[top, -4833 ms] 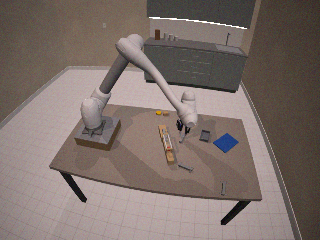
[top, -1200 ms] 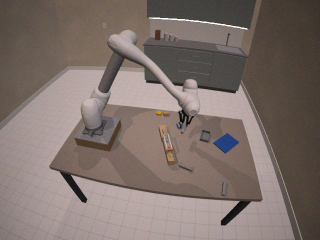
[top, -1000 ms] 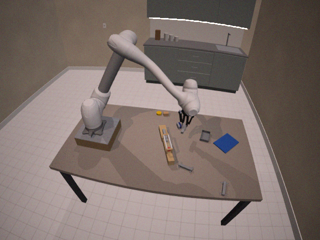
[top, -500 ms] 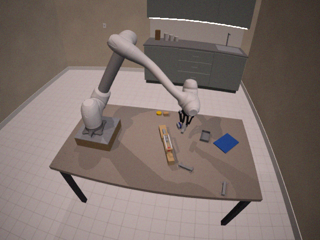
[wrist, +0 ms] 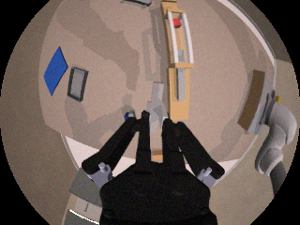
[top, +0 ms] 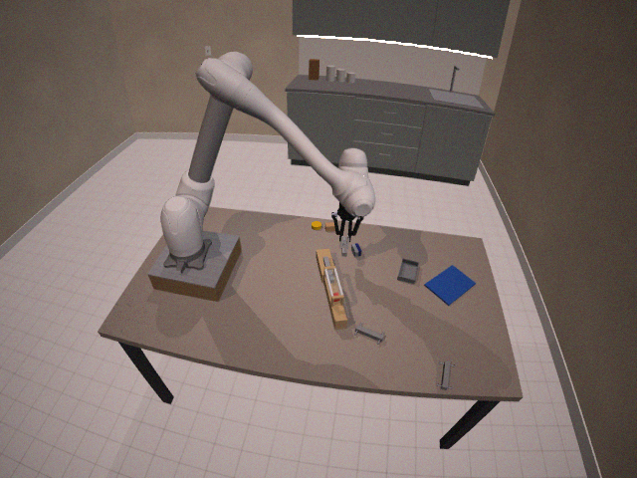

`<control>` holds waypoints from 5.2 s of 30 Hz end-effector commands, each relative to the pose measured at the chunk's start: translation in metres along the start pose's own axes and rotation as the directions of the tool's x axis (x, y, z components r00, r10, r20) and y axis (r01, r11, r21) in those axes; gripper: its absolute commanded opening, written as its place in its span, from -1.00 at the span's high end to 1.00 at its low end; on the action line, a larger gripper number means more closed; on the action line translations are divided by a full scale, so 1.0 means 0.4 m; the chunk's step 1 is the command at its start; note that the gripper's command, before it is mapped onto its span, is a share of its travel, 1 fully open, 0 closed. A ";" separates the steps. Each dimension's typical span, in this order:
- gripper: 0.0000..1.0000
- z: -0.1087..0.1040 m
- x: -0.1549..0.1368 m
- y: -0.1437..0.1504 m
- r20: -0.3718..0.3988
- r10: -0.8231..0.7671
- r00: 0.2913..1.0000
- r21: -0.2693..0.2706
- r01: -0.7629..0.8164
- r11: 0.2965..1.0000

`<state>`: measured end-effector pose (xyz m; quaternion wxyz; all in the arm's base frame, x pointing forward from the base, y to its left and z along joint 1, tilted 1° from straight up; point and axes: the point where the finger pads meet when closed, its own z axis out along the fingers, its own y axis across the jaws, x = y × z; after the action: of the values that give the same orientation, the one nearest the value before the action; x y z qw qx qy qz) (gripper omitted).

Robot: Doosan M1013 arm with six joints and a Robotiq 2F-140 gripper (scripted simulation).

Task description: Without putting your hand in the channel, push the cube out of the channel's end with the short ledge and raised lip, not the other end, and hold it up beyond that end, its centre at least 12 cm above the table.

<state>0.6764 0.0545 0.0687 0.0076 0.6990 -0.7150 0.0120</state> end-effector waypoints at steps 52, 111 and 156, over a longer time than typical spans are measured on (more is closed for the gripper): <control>1.00 0.163 -0.140 0.221 0.015 -0.192 0.981 0.018 0.191 0.981; 1.00 0.165 0.012 0.191 0.015 -0.192 0.981 0.018 0.191 0.981; 1.00 0.168 0.191 0.155 0.015 -0.192 0.981 0.018 0.191 0.981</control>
<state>0.6130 -0.0220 0.0032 -0.0029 0.7646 -0.6444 0.0113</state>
